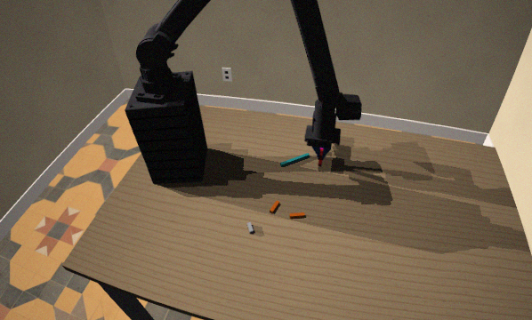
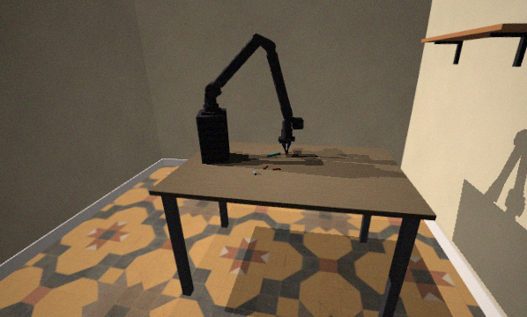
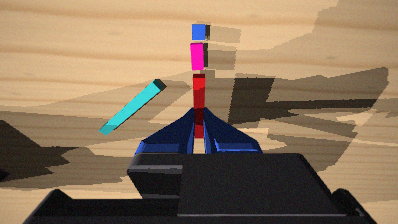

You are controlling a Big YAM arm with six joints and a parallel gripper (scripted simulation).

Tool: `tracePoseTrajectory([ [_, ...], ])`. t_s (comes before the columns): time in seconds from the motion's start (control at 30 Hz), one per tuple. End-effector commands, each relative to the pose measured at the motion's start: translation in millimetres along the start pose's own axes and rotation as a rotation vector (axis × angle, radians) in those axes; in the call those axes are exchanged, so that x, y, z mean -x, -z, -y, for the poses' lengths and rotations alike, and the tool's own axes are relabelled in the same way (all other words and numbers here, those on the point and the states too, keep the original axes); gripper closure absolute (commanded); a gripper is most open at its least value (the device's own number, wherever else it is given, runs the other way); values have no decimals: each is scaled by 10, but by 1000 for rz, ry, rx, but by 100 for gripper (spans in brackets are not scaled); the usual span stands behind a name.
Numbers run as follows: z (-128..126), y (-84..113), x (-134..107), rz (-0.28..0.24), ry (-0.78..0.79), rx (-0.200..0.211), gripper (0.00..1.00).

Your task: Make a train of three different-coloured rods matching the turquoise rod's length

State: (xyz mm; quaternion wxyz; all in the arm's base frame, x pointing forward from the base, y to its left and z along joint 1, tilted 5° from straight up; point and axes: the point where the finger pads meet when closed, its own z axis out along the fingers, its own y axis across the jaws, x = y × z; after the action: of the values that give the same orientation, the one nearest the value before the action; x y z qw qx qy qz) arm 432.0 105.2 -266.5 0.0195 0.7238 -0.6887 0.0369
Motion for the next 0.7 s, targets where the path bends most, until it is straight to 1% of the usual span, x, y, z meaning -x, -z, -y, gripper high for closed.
tracePoseTrajectory([
  [0.0, 32, -66, -23, 3, -2, -10, 96],
  [0.2, 39, -67, -23, 3, -2, -11, 96],
  [0.37, 114, -80, -11, 6, -3, -23, 96],
  [0.67, 120, -148, -9, 6, -3, -24, 96],
])
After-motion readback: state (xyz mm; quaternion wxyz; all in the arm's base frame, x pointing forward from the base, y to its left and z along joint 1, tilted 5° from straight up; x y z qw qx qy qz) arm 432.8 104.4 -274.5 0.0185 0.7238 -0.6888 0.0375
